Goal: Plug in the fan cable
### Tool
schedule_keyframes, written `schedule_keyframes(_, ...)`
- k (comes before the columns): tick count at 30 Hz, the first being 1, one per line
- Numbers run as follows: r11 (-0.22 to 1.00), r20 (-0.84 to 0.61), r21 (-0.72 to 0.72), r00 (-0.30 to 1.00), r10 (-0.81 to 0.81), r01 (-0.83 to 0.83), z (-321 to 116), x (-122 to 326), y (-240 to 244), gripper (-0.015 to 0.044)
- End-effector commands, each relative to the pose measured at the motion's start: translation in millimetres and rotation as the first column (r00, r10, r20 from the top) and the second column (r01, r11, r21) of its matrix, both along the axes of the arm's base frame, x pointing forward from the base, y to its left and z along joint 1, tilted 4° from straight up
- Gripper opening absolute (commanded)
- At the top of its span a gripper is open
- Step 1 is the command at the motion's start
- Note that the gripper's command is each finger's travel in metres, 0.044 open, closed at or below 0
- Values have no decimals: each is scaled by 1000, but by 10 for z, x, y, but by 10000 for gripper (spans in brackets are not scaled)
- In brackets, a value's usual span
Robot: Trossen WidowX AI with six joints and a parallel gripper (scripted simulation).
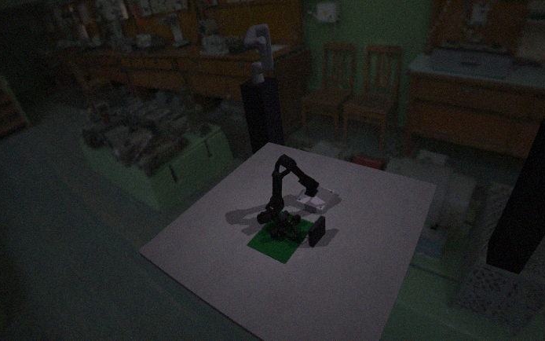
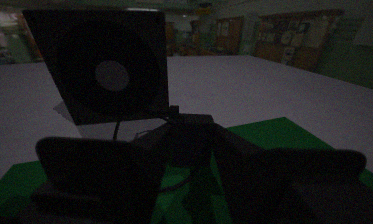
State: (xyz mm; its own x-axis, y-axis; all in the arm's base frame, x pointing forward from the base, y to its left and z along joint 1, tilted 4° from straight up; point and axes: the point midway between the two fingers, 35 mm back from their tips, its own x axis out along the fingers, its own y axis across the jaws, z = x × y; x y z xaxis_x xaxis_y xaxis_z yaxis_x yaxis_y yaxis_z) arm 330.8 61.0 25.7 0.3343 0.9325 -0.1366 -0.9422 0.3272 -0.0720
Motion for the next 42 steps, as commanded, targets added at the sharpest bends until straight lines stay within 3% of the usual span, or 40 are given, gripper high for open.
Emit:
schedule_keyframes(1,1000,0,0,1000,0,0,0,0,0,53)
schedule_keyframes(7,1000,0,0,1000,0,0,0,0,0,205)
schedule_keyframes(42,999,-13,-36,1000,-24,23,-76,-20,-194,205)
